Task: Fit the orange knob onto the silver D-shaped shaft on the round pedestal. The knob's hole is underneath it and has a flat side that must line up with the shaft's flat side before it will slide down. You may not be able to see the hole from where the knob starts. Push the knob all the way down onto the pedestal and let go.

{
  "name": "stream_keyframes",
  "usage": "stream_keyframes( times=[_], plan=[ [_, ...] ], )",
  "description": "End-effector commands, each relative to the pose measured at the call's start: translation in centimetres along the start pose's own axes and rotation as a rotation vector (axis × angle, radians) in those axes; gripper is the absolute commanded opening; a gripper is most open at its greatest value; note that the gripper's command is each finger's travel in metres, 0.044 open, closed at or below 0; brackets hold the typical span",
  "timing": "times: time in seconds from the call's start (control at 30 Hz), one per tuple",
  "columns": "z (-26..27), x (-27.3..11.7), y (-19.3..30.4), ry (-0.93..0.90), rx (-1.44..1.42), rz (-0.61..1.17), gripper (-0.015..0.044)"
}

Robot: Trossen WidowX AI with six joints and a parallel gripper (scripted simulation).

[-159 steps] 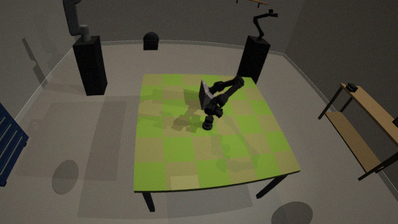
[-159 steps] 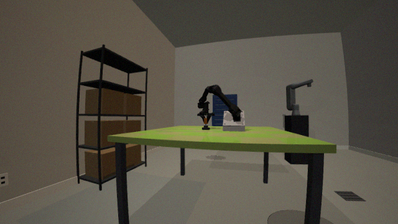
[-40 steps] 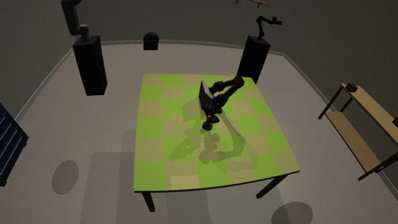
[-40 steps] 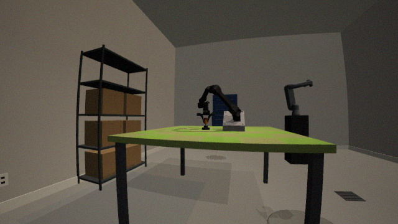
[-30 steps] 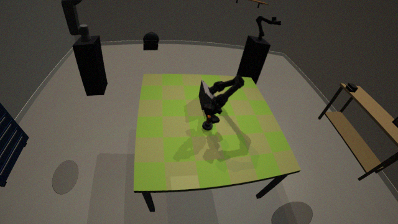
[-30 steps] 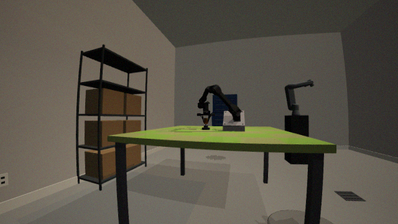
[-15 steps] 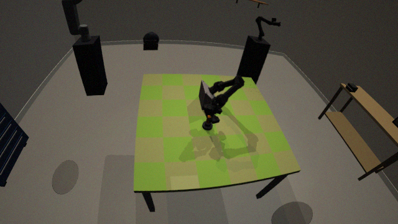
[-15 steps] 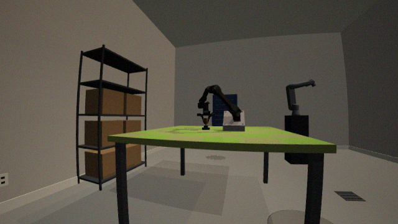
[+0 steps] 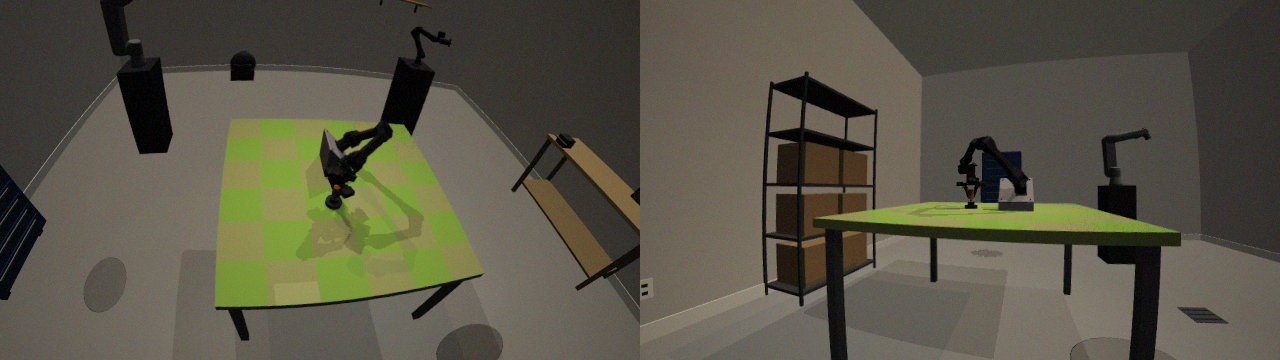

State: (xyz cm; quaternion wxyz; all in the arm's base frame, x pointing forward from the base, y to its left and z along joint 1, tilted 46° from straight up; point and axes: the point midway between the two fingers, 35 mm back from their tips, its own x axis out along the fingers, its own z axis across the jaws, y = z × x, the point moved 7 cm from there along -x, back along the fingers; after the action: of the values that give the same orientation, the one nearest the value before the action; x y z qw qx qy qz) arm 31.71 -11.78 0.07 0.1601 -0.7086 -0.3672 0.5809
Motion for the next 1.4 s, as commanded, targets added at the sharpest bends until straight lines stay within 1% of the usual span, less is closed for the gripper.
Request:
stream_keyframes(
  times=[0.0, 0.57, 1.1, 1.37],
  plan=[
    [0.01, -0.16, 0.06, 0.003, -0.105, 0.001, 0.0],
    [0.02, 0.36, 0.02, 0.004, -0.105, 0.001, 0.0],
    [0.0, -0.17, -0.02, 0.003, -0.105, 0.001, 0.0],
    [0.05, -0.14, 0.05, 0.003, -0.315, 0.002, 0.0]
  ],
)
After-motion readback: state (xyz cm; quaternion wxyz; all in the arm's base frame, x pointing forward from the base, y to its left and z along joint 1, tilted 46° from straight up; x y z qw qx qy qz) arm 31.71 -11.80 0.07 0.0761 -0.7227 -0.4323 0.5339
